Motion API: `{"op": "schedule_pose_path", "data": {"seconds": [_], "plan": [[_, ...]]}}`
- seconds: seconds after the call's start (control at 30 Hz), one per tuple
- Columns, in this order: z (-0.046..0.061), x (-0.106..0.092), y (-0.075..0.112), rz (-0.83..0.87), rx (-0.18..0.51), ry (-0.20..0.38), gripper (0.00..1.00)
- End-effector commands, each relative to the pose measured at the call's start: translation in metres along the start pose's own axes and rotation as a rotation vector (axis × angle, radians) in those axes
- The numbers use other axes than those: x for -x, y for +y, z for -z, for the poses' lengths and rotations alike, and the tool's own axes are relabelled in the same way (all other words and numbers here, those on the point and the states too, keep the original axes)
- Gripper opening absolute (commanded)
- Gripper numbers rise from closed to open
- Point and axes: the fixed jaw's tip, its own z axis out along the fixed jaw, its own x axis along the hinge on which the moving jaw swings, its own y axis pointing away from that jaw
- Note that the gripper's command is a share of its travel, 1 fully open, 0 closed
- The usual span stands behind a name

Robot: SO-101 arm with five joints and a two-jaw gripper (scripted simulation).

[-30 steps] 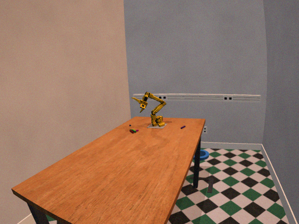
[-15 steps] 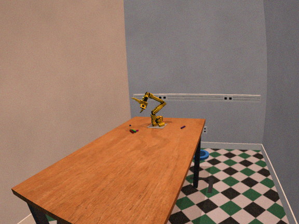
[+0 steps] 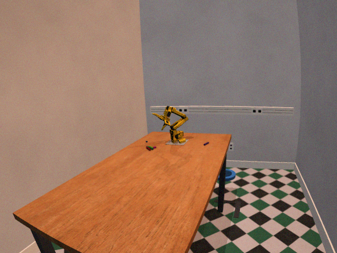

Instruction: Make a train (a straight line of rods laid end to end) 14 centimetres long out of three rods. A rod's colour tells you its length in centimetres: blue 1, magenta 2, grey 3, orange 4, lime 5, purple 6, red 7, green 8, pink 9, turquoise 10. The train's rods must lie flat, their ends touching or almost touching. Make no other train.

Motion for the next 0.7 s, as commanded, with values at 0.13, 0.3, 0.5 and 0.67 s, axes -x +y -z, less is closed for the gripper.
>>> {"op": "schedule_pose_path", "data": {"seconds": [0.13, 0.3, 0.5, 0.67], "plan": [[-0.0040, 0.0207, 0.0152, 0.155, 0.010, -0.087, 1.00], [-0.0044, 0.0223, 0.0166, 0.170, 0.010, -0.094, 1.00], [-0.0045, 0.0225, 0.0168, 0.171, 0.010, -0.095, 1.00], [-0.0045, 0.0225, 0.0168, 0.171, 0.010, -0.095, 1.00]]}}
